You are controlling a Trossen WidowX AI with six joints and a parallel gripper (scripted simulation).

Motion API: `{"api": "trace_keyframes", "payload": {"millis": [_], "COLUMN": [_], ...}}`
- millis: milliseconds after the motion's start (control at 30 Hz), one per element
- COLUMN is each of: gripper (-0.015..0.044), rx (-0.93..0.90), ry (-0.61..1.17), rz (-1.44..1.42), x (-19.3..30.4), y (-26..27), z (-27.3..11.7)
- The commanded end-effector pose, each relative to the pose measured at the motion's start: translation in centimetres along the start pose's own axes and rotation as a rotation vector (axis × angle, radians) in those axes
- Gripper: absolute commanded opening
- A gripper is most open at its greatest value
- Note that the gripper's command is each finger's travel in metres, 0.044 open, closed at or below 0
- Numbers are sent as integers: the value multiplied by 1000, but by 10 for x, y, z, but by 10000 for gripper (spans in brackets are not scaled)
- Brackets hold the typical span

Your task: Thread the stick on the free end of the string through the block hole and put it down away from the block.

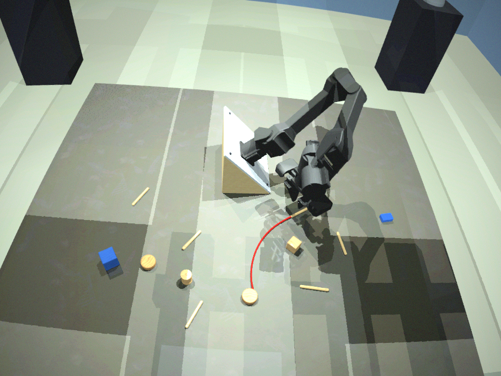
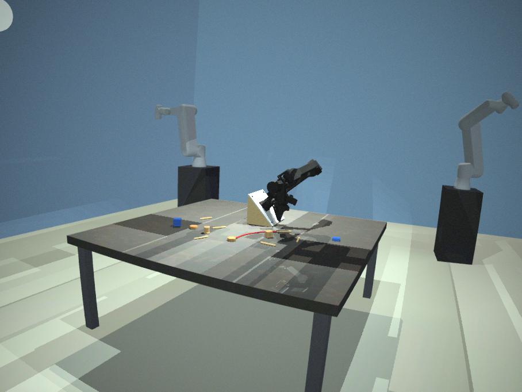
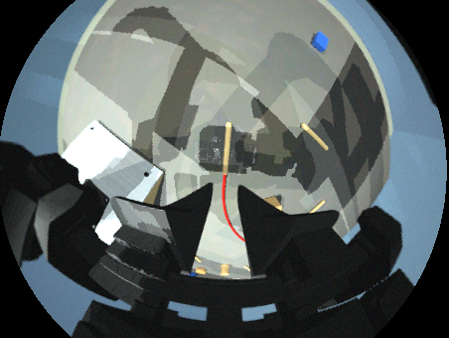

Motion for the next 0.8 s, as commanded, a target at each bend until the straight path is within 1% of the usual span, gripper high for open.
{"api": "trace_keyframes", "payload": {"millis": [0,767], "gripper": [124,124], "rx": [1,-1], "ry": [-3,1], "rz": [0,-1], "x": [0,1], "y": [0,-1], "z": [3,39]}}
Point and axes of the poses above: the point midway between the two fingers, 35 mm back from their tips, its own z axis out along the fingers, its own y axis across the jaws, x = y × z, the point moved 9 cm from there along -z, back along the fingers, and after that the axes turned 1 degree about z, right-handed, at the moved point
